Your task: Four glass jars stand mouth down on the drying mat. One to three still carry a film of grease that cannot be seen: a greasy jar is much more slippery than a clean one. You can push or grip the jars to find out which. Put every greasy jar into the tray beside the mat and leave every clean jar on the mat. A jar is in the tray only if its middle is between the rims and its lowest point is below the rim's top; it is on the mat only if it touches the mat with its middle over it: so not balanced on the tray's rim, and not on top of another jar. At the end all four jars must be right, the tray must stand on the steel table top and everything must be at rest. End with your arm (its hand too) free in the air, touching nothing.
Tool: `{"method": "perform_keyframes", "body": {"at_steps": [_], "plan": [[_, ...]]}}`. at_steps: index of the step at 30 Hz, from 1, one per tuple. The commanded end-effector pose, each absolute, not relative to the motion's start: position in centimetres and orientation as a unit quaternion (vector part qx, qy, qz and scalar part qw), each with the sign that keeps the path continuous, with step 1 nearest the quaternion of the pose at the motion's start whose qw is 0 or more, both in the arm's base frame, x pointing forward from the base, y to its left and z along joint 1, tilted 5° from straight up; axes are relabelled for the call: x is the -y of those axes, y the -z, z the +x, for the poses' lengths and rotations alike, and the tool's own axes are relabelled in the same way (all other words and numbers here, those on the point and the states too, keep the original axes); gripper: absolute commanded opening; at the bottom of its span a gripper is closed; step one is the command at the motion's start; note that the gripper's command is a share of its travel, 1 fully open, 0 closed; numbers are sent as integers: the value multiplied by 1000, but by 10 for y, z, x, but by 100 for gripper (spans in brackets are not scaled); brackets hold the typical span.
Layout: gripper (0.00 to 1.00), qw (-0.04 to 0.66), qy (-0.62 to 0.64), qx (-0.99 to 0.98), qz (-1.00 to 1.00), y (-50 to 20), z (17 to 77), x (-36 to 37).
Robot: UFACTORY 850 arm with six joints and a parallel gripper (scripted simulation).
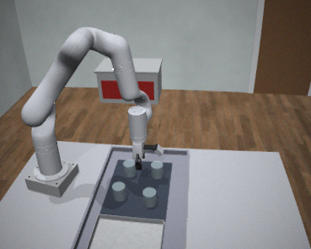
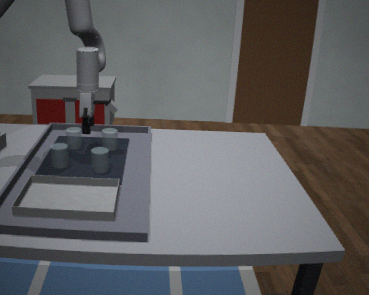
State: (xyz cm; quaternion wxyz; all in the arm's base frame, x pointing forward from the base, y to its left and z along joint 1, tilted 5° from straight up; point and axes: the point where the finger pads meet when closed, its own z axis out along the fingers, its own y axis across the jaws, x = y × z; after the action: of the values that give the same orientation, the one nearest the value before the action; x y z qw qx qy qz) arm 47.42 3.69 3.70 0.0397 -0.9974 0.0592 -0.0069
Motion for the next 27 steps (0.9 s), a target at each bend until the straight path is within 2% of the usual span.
{"method": "perform_keyframes", "body": {"at_steps": [1, 6, 13, 21, 27], "plan": [[100, 39, 8, -59, -997, -67, 475, -35], [100, 39, 8, -59, -997, -105, 474, -32], [100, 39, 8, -59, -997, -106, 497, -30], [100, 39, 8, -59, -997, -106, 559, -24], [100, 39, 8, -59, -997, -82, 559, -26]]}}
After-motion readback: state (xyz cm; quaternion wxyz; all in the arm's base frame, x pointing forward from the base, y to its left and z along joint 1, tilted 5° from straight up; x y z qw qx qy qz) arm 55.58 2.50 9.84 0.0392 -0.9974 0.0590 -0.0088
